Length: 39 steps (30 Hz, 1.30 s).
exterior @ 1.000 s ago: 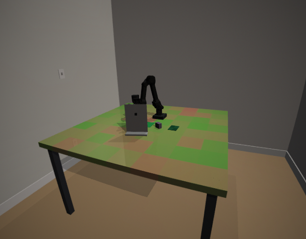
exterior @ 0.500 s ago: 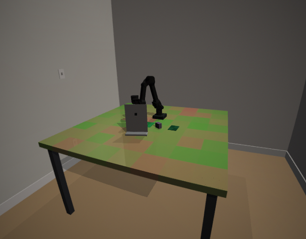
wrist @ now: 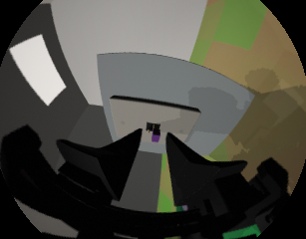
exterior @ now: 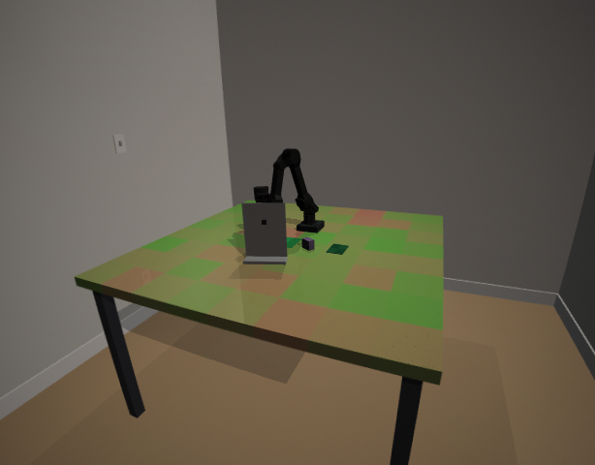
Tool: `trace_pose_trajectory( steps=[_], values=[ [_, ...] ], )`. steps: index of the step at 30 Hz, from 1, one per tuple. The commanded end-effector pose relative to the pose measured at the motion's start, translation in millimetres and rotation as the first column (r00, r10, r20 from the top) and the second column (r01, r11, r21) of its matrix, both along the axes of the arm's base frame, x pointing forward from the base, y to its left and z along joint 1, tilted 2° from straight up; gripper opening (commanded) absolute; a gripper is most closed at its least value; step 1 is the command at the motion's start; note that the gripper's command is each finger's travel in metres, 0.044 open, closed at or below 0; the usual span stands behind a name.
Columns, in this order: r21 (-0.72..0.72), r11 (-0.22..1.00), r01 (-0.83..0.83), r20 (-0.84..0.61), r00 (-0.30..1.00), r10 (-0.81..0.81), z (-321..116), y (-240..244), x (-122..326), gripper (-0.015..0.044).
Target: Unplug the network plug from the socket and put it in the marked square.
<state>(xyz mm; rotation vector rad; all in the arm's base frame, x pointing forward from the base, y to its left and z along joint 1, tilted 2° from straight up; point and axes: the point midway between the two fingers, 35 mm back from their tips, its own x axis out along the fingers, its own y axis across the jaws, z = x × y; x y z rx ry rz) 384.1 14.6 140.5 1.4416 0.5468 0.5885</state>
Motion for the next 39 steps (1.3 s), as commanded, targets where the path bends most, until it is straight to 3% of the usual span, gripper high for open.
trace_pose_trajectory(
  steps=[1, 3, 18, 39],
  values=[
    [0.003, 1.0, 0.002, -0.002, 1.0, -0.002, 0.1, 1.6, 4.5, 0.0156],
    [0.003, 1.0, 0.002, -0.002, 1.0, -0.002, 0.1, 1.6, 4.5, 0.0104],
    [0.003, 1.0, 0.002, -0.002, 1.0, -0.002, 0.1, 1.6, 4.5, 0.0004],
    [0.002, 1.0, 0.002, -0.003, 1.0, -0.002, -0.5, -3.7, -6.8, 0.0]
  ],
)
